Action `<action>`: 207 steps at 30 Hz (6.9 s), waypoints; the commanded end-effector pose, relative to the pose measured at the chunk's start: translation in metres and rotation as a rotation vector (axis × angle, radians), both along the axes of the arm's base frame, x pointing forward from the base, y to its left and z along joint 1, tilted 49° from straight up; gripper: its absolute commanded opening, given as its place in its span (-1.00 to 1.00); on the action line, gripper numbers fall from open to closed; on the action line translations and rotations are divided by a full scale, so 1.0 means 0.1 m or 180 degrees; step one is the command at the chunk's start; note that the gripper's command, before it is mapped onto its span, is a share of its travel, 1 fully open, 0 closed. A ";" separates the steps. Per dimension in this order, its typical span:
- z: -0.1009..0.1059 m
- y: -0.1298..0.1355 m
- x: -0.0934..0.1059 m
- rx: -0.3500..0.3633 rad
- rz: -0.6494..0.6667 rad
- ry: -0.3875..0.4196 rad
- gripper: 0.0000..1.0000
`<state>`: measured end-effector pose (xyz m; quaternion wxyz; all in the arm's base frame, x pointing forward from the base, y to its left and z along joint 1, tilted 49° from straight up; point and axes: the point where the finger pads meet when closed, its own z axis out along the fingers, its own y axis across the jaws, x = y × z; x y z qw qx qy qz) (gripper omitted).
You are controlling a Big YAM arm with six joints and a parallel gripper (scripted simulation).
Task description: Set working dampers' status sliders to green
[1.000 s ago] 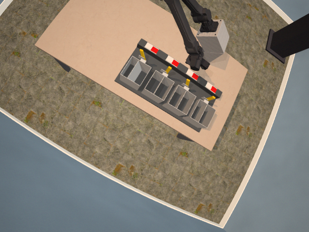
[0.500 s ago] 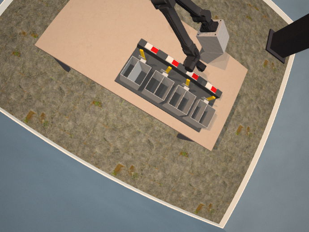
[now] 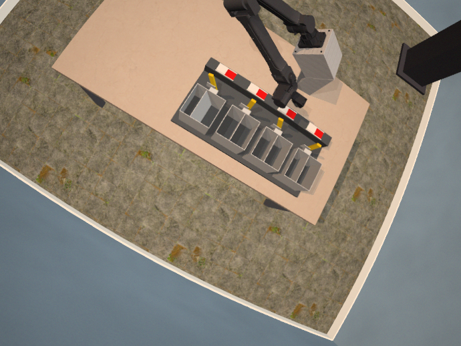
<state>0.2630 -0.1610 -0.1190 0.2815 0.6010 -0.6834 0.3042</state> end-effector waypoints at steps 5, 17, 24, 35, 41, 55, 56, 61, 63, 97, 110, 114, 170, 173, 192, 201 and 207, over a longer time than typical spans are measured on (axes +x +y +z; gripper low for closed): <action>-0.01 0.01 0.00 0.0004 0.0024 -0.0005 -1.00; -0.40 0.37 0.08 0.0009 0.0053 0.0023 -1.00; -0.98 0.87 0.17 0.0009 0.0054 0.0010 -1.00; -1.64 1.46 0.28 0.0006 0.0054 -0.0008 -1.00; -1.60 1.35 0.29 0.0001 -0.0060 -0.0031 -1.00; -1.60 1.39 0.29 0.0004 -0.0010 -0.0010 -1.00; -1.60 1.39 0.29 0.0004 -0.0010 -0.0010 -1.00; -1.60 1.39 0.29 0.0004 -0.0010 -0.0010 -1.00; -1.60 1.39 0.29 0.0004 -0.0010 -0.0010 -1.00; -1.63 1.34 0.27 0.0001 -0.0022 0.0012 -1.00; -1.69 1.33 0.28 0.0011 0.0008 -0.0010 -1.00; -1.70 1.29 0.28 0.0010 -0.0013 -0.0012 -1.00; -1.79 1.21 0.28 0.0012 0.0000 -0.0027 -1.00; -1.79 1.21 0.28 0.0012 0.0000 -0.0027 -1.00; -1.79 1.21 0.29 0.0012 0.0001 -0.0028 -1.00; -1.80 1.21 0.27 0.0007 0.0005 -0.0014 -1.00; -1.79 1.22 0.28 0.0009 0.0005 -0.0019 -1.00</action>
